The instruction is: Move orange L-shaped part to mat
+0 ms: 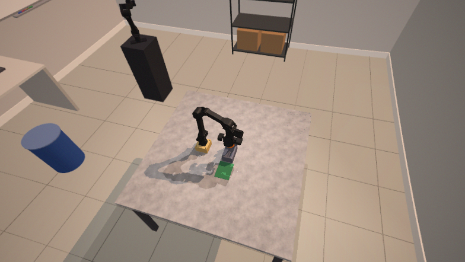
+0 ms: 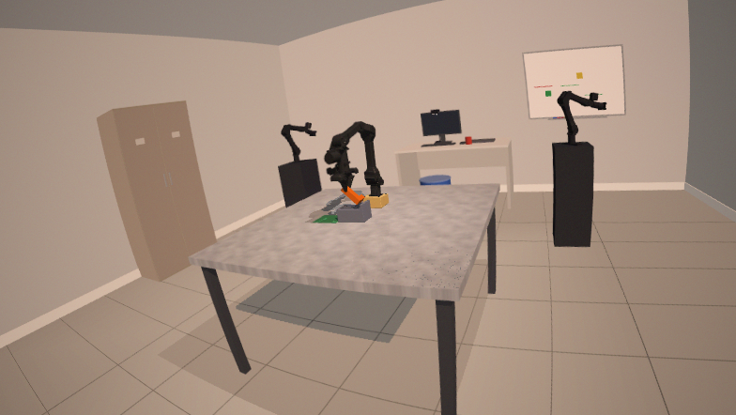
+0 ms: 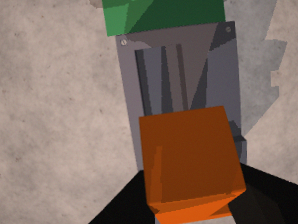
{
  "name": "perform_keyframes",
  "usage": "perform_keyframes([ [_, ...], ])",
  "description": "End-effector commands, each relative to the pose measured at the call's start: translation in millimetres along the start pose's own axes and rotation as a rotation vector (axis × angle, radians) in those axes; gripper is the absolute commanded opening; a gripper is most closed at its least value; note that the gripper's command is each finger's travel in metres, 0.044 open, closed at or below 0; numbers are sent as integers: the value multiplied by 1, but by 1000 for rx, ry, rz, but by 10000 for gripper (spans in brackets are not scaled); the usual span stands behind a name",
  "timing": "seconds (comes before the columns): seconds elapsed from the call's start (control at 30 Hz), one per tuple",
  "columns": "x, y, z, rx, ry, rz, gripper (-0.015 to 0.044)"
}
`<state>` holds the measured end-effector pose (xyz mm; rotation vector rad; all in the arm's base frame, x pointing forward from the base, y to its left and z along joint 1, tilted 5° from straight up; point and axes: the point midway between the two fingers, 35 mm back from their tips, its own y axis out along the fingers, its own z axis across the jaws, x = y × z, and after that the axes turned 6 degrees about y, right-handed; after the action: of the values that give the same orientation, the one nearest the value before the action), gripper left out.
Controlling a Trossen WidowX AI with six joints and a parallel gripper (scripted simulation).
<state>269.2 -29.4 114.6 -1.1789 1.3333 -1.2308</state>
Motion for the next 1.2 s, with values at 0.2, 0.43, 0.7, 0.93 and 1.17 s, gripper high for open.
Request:
perform_keyframes([
  [0.2, 23, 0, 1, 2, -4, 1, 0],
  [0.43, 50, 0, 2, 2, -3, -2, 0],
  [0.7, 86, 0, 2, 2, -3, -5, 0],
  [0.93, 117, 0, 2, 2, -3, -7, 0],
  [1.17, 148, -1, 3, 2, -3, -10, 0],
])
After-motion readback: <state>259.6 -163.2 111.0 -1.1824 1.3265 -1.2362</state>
